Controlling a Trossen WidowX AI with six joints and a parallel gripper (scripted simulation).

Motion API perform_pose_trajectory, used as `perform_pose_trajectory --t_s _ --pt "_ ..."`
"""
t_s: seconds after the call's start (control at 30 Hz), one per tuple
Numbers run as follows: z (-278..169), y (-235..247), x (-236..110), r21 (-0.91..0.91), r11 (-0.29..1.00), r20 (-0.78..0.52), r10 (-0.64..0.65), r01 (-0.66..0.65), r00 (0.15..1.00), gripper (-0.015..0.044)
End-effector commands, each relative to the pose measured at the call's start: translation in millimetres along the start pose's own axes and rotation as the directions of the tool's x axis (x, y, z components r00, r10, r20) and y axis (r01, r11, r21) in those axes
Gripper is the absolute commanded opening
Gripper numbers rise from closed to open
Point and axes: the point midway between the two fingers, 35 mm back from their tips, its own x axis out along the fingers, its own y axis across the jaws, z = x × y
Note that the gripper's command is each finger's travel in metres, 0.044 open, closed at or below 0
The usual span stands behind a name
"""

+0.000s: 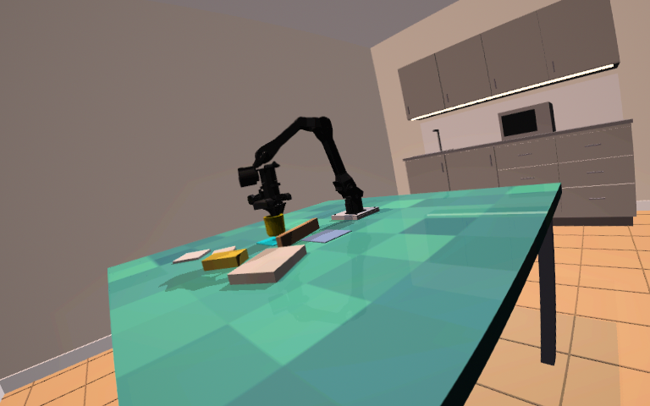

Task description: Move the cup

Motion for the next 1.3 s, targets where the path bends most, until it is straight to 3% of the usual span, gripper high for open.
perform_pose_trajectory --t_s 0.0,0.63,0.83,1.27 --pt "-1 -1 6 -0.004 1.000 -0.001 -0.005 0.005 1.000 0.0000" --pt "0 -1 10 0.000 1.000 -0.001 -0.001 0.001 1.000 0.0000" --pt "0 -1 10 0.000 1.000 -0.001 -0.001 0.001 1.000 0.0147" --pt "0 0 1 -0.001 1.000 -0.001 -0.002 0.002 1.000 0.0147"
